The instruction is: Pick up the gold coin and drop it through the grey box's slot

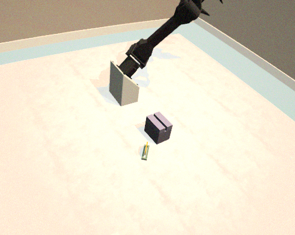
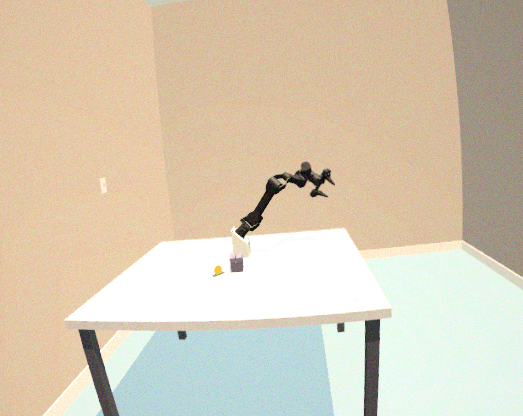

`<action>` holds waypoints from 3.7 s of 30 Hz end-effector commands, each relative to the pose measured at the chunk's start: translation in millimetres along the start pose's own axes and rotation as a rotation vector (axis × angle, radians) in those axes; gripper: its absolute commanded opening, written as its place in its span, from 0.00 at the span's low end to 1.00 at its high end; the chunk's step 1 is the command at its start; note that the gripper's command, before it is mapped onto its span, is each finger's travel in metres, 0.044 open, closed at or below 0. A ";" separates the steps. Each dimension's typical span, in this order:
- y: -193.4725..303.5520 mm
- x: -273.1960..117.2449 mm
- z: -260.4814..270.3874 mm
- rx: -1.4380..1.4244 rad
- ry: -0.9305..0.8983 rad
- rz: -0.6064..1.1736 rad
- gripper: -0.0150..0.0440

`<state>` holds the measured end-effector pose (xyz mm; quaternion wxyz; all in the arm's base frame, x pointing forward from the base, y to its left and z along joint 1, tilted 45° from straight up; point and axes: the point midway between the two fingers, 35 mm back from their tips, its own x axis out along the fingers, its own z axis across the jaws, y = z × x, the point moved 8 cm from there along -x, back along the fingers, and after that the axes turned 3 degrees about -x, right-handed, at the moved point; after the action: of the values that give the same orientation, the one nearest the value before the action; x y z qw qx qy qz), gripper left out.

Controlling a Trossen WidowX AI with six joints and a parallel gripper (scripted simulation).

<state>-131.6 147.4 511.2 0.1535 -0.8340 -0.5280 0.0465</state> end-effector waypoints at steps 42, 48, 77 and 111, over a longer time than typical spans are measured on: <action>134.6 286.8 76.5 -0.153 0.200 0.343 0.53; 207.6 314.0 91.1 -0.079 0.107 0.421 0.53; 559.2 224.8 185.3 0.818 -0.374 1.077 0.53; 660.0 -72.9 316.2 2.896 0.050 1.494 0.53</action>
<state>334.3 -127.9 17.6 -0.7222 0.0683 -0.4531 -0.5181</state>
